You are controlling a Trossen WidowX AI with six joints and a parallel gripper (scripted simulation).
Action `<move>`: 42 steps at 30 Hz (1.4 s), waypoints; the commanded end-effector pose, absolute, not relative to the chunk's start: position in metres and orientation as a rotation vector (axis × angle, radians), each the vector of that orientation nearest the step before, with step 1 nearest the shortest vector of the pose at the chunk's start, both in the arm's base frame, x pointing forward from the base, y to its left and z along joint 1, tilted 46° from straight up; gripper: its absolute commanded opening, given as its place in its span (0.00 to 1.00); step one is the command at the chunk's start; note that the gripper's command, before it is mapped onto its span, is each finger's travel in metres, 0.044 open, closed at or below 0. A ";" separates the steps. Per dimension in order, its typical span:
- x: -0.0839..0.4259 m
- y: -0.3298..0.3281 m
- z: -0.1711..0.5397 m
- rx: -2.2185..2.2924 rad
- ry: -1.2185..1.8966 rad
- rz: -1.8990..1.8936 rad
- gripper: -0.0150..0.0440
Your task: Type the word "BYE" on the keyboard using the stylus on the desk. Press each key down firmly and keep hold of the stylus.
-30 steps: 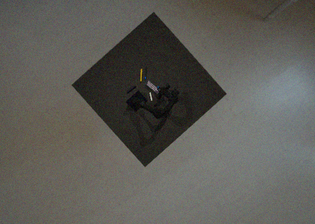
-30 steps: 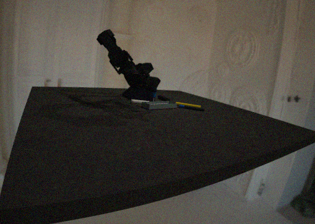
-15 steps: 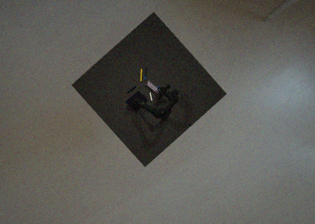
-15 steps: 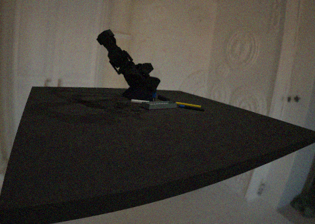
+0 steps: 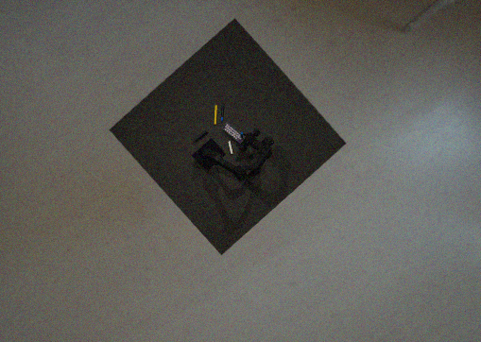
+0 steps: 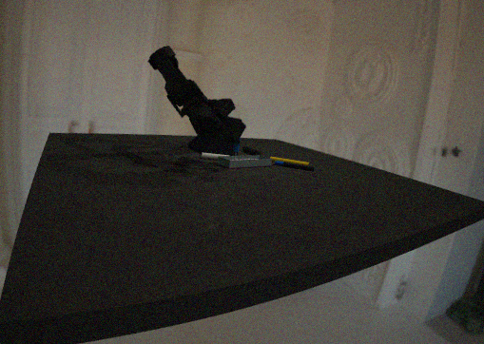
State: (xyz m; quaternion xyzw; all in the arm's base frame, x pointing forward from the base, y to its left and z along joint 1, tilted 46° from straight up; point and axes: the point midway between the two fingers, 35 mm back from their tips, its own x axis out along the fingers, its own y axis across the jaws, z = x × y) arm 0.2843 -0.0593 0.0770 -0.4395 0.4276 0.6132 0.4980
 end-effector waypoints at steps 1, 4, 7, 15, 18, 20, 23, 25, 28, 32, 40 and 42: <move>0.284 -0.061 0.074 -1.066 1.035 1.491 0.39; 0.284 -0.061 0.074 -1.066 1.035 1.491 0.39; 0.284 -0.062 0.073 -1.066 1.035 1.491 0.39; 0.284 -0.064 0.071 -1.066 1.036 1.491 0.39; 0.284 -0.065 0.070 -1.066 1.036 1.491 0.39; 0.284 -0.066 0.069 -1.066 1.036 1.491 0.39; 0.284 -0.067 0.069 -1.066 1.036 1.491 0.39; 0.284 -0.067 0.068 -1.066 1.036 1.491 0.39; 0.284 -0.067 0.068 -1.066 1.036 1.491 0.39; 0.284 -0.067 0.068 -1.066 1.036 1.491 0.39; 0.284 -0.066 0.070 -1.066 1.036 1.491 0.39; 0.284 -0.061 0.074 -1.066 1.035 1.491 0.39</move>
